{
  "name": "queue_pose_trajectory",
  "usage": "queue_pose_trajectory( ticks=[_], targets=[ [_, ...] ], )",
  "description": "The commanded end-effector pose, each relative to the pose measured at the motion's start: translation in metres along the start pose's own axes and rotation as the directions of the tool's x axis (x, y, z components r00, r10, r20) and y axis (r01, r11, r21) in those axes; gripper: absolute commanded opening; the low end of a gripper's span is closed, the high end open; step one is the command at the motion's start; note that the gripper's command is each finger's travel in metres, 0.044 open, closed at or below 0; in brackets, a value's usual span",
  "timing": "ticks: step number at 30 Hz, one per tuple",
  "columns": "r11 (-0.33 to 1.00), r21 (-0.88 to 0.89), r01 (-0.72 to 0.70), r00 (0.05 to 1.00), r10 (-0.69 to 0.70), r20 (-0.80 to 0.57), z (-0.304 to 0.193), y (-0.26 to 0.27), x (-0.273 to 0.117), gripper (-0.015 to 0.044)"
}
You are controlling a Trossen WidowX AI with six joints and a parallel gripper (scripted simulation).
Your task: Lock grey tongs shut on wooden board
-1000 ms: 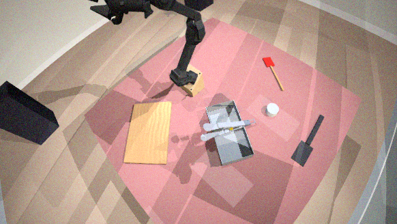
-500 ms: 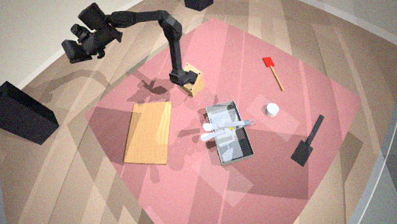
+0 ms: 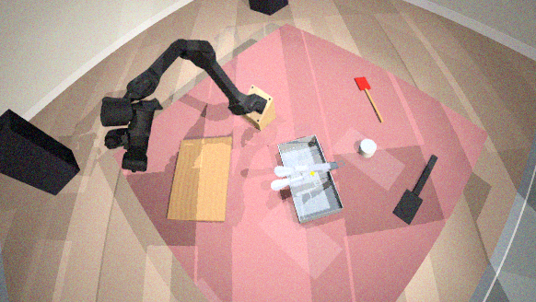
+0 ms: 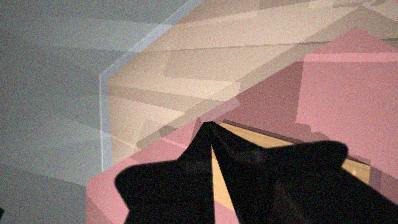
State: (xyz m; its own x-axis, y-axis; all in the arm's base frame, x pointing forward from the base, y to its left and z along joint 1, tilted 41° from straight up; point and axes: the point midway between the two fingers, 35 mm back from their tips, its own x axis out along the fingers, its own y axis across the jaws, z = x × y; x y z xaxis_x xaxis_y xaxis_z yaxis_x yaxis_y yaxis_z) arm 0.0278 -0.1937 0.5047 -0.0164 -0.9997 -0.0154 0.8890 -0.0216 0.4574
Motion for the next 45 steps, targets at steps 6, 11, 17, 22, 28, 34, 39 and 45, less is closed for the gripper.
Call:
queue_pose_trajectory(
  ticks=[6,11,17,22,28,34,39,45],
  targets=[
    [0.936,-0.312,-0.161,0.958,0.073,-0.277,-0.092,0.053,0.034,-0.015],
    [0.766,-0.536,-0.356,0.882,0.087,-0.462,-0.167,0.091,0.033,-0.015],
    [0.414,-0.677,-0.608,0.759,0.054,-0.648,-0.261,0.122,0.002,-0.015],
    [0.043,-0.667,-0.744,0.668,0.009,-0.744,-0.331,0.136,-0.038,-0.015],
    [-0.366,-0.533,-0.763,0.601,-0.097,-0.794,-0.398,0.13,-0.091,-0.015],
    [-0.702,-0.297,-0.648,0.587,-0.212,-0.781,-0.448,0.106,-0.141,-0.015],
    [-0.819,-0.142,-0.555,0.608,-0.284,-0.742,-0.471,0.084,-0.158,-0.015],
    [-0.891,0.015,-0.453,0.647,-0.34,-0.683,-0.481,0.069,-0.163,-0.015]
  ],
)
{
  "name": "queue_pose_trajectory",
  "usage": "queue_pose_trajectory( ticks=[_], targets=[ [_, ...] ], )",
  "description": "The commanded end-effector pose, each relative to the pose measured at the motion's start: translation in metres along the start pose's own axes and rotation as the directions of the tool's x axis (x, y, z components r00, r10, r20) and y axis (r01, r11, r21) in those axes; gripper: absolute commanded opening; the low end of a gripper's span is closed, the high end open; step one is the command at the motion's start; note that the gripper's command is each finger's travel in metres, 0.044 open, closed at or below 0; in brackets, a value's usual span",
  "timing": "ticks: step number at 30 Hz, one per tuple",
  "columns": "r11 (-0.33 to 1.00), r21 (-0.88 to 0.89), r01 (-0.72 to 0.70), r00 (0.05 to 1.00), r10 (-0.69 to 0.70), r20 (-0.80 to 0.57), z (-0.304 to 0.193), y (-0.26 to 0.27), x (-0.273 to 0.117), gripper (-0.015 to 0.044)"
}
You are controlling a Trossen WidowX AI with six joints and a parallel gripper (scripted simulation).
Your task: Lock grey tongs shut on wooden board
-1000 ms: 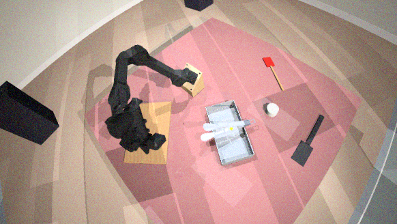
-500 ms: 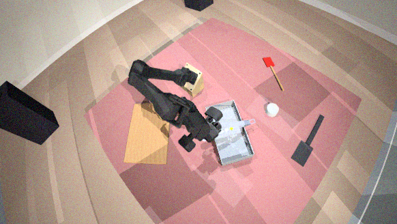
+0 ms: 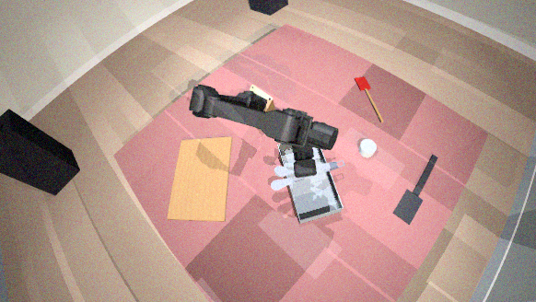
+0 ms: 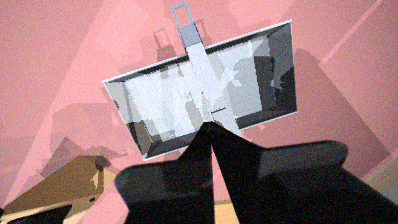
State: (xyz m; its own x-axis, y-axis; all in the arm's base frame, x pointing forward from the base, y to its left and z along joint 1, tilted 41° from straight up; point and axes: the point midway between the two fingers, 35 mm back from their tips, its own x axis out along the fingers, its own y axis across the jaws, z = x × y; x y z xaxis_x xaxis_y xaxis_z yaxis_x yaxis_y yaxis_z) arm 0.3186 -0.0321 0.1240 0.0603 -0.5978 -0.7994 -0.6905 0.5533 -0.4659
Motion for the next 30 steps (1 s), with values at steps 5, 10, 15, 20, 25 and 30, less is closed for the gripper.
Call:
queue_pose_trajectory(
  ticks=[5,10,15,20,25,30],
  targets=[
    [0.97,-0.241,-0.036,0.993,0.006,-0.122,0.001,0.018,0.012,-0.015],
    [0.97,-0.241,-0.036,0.993,0.006,-0.122,0.001,0.018,0.012,-0.015],
    [0.97,-0.24,-0.036,0.993,0.007,-0.122,0.001,0.018,0.016,-0.015],
    [0.97,-0.24,-0.037,0.992,0.008,-0.122,0.0,0.018,0.024,-0.015],
    [0.97,-0.239,-0.038,0.992,0.009,-0.122,0.0,0.018,0.032,-0.015],
    [0.97,-0.238,-0.039,0.992,0.01,-0.122,-0.001,0.018,0.04,-0.015]
  ],
)
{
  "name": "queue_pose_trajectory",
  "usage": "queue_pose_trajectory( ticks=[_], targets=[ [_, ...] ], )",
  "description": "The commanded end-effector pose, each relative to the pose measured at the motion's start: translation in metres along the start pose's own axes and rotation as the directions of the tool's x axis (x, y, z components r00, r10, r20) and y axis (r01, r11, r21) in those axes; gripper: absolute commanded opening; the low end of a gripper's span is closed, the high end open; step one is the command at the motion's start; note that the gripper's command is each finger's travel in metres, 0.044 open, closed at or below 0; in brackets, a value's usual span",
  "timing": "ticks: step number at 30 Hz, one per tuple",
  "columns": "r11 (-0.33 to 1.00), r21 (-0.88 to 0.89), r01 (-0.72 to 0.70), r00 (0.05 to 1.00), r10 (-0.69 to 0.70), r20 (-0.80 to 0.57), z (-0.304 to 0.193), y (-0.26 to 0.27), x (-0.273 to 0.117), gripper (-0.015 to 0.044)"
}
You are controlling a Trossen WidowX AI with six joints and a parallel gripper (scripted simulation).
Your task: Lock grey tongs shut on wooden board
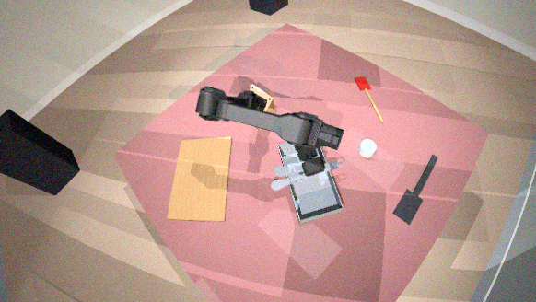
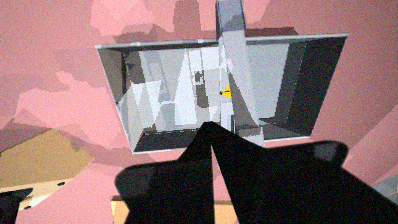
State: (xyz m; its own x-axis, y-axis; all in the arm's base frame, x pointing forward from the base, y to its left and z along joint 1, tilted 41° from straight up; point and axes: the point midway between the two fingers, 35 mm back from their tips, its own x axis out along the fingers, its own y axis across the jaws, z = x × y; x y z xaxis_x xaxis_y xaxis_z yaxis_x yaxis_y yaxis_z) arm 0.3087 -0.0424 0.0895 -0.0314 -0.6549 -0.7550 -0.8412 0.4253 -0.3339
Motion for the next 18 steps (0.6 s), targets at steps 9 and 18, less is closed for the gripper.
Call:
queue_pose_trajectory(
  ticks=[9,18],
  targets=[
    [1.0,-0.005,-0.002,1.0,0.002,-0.007,-0.001,0.001,0.021,-0.015],
    [1.0,-0.003,-0.003,1.0,0.003,-0.008,-0.002,0.001,0.035,-0.015]
  ],
)
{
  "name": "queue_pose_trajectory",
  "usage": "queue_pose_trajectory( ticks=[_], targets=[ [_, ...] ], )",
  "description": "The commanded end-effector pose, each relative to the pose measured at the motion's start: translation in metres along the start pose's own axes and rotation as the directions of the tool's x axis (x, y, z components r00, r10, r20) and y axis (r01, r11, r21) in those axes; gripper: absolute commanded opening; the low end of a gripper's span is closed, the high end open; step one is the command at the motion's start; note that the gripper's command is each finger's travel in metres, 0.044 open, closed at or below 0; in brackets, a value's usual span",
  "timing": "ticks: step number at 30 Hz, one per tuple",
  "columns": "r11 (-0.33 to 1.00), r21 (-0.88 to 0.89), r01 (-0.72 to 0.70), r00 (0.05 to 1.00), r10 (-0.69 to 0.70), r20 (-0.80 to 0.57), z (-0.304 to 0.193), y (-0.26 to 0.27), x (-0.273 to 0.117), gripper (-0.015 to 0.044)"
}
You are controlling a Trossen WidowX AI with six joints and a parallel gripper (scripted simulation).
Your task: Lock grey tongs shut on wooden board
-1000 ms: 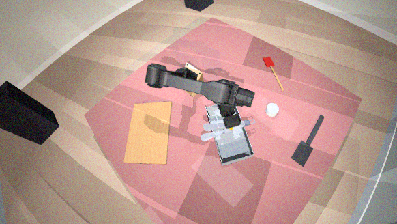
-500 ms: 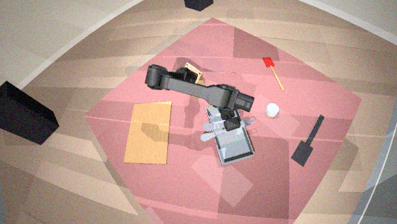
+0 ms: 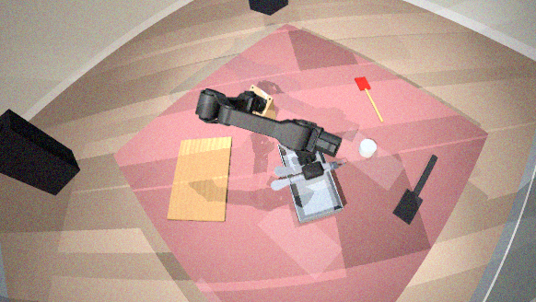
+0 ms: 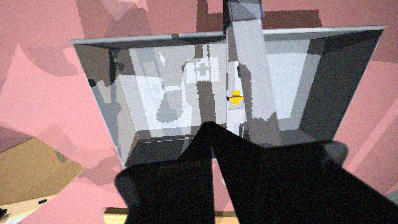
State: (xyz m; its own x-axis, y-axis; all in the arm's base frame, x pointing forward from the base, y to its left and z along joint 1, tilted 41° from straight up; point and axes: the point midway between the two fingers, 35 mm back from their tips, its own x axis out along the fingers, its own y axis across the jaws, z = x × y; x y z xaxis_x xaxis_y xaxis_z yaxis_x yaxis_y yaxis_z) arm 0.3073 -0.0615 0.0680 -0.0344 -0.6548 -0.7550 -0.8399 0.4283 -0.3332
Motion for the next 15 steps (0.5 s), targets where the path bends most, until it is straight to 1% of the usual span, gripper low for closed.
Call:
queue_pose_trajectory(
  ticks=[1,15],
  targets=[
    [1.0,-0.005,-0.001,1.0,0.001,-0.007,-0.0011,0.001,0.0082,-0.015],
    [1.0,-0.005,-0.001,1.0,0.001,-0.007,-0.0006,-0.006,0.0099,-0.015]
  ],
)
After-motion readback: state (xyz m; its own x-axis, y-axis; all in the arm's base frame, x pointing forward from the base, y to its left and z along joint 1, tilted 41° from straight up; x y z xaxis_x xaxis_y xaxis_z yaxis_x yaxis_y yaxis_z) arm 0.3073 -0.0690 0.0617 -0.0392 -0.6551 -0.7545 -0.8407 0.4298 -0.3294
